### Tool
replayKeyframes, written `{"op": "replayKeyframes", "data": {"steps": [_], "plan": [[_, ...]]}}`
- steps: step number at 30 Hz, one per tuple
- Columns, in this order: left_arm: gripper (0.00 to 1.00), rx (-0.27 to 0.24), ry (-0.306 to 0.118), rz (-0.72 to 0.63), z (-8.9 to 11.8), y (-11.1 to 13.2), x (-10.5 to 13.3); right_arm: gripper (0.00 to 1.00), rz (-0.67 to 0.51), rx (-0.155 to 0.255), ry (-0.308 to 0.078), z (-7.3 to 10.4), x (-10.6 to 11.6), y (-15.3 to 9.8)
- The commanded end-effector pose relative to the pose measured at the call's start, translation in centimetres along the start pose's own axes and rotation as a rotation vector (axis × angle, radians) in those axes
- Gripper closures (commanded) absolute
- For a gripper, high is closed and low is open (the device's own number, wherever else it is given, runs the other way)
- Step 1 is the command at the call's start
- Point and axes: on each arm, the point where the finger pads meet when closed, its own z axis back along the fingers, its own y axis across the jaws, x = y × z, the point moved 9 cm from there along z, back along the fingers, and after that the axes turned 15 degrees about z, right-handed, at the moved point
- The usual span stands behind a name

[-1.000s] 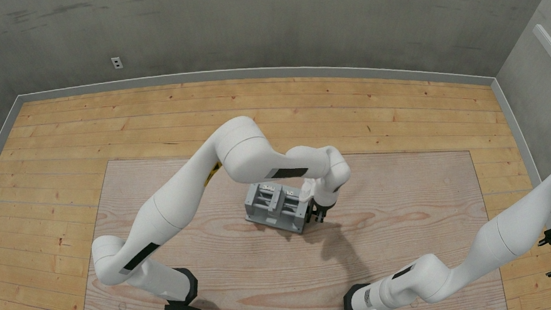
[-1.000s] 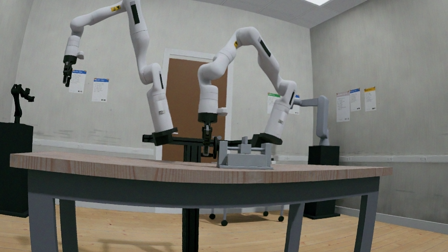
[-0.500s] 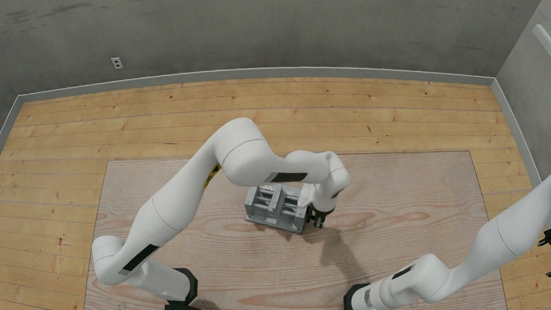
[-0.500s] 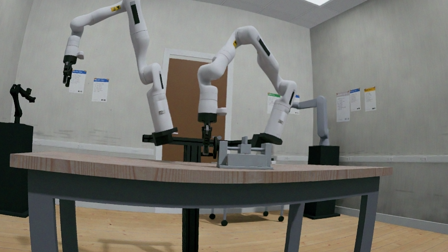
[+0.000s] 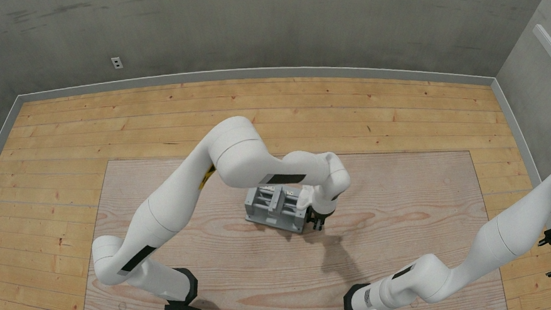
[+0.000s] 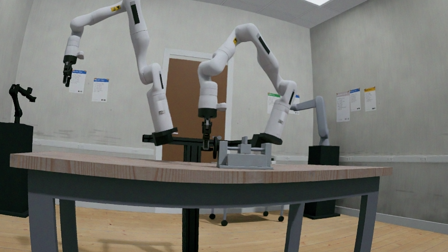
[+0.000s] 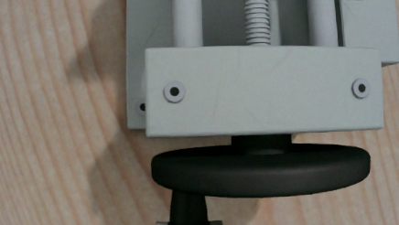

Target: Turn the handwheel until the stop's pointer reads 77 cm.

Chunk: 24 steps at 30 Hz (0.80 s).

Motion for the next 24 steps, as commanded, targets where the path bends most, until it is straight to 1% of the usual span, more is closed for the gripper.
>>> {"op": "replayKeyframes", "data": {"steps": [1, 4, 6, 14, 24], "plan": [[0.842, 0.000, 0.003, 0.009, 1.4, 0.0, -0.2, 0.002, 0.012, -0.003, 0.006, 0.1, -0.1, -0.1], [0.842, 0.002, 0.001, 0.009, 2.1, 0.2, 0.0, 0.002, 0.012, -0.003, 0.006, 0.1, -0.1, -0.1], [0.842, 0.002, 0.001, 0.009, 2.1, 0.2, 0.0, 0.002, 0.012, -0.003, 0.006, 0.1, -0.1, -0.1], [0.842, 0.004, -0.003, 0.010, 3.4, 1.1, 0.3, 0.002, 0.012, -0.003, 0.006, 0.1, -0.1, -0.1], [0.842, 0.004, -0.003, 0.010, 4.1, 2.4, 0.7, 0.002, 0.012, -0.003, 0.006, 0.1, -0.1, -0.1]]}}
